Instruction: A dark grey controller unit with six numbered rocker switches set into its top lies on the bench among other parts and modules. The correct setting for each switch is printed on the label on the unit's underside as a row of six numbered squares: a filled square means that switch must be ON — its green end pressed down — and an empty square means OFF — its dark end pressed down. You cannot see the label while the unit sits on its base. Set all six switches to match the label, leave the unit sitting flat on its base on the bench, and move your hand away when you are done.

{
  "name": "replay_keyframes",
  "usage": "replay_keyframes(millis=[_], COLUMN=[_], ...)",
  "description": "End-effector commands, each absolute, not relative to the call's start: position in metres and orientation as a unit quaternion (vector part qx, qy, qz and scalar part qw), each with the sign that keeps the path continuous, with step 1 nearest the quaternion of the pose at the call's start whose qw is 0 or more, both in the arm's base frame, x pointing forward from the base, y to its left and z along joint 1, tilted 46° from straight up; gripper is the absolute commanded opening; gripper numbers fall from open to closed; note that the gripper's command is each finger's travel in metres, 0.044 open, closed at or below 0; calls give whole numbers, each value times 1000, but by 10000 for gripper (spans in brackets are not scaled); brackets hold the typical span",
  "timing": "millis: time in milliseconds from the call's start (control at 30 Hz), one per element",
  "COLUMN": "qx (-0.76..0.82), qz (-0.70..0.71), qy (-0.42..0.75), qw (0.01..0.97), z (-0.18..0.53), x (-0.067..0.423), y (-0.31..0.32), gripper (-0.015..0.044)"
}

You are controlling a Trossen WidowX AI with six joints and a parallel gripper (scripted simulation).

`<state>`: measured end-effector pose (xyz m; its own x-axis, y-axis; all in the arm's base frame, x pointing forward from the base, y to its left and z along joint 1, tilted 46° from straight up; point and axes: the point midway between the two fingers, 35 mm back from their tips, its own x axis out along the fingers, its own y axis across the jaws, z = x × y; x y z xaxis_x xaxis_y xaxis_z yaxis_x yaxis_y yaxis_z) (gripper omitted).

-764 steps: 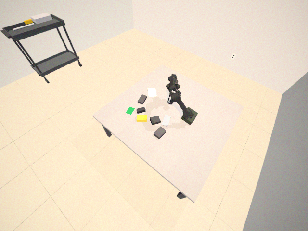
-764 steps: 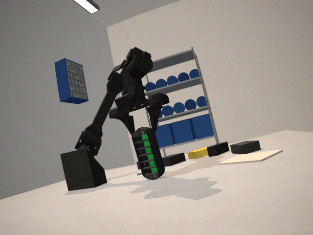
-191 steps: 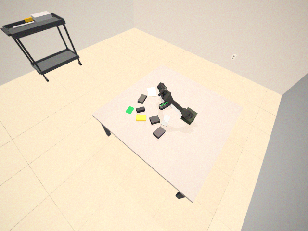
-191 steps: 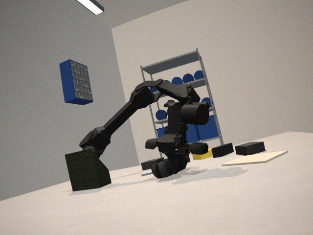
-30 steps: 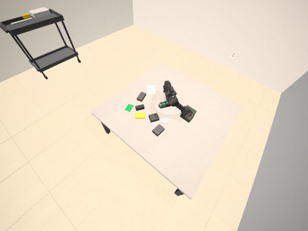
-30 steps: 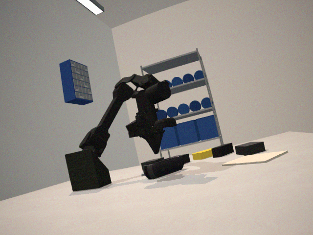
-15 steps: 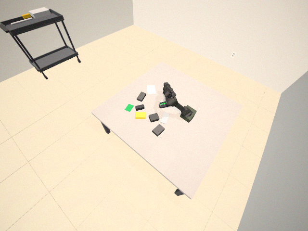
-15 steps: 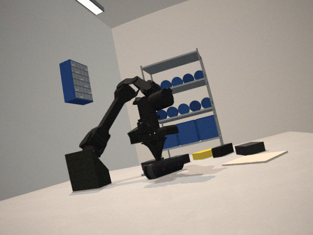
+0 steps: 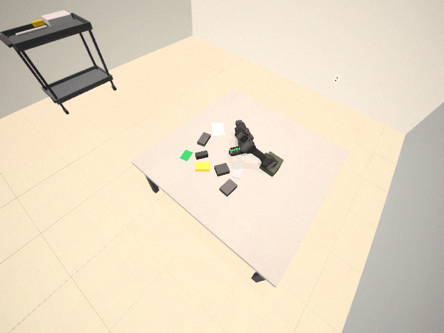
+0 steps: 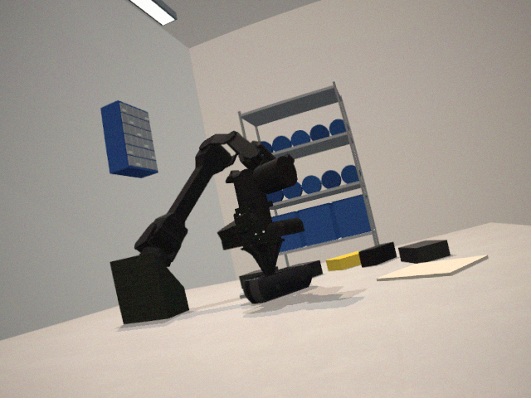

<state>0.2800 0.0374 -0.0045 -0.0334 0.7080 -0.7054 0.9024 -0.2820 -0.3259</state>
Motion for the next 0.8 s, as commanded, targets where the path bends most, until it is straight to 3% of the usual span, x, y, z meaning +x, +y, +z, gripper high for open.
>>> replay_keyframes(millis=[0,367,767], qx=[685,685,685], qz=[-415,-416,-415], qy=[588,587,588], qw=[113,114,113], z=[-5,26,51], x=[278,280,298], y=[38,6,32], gripper=[0,0,0])
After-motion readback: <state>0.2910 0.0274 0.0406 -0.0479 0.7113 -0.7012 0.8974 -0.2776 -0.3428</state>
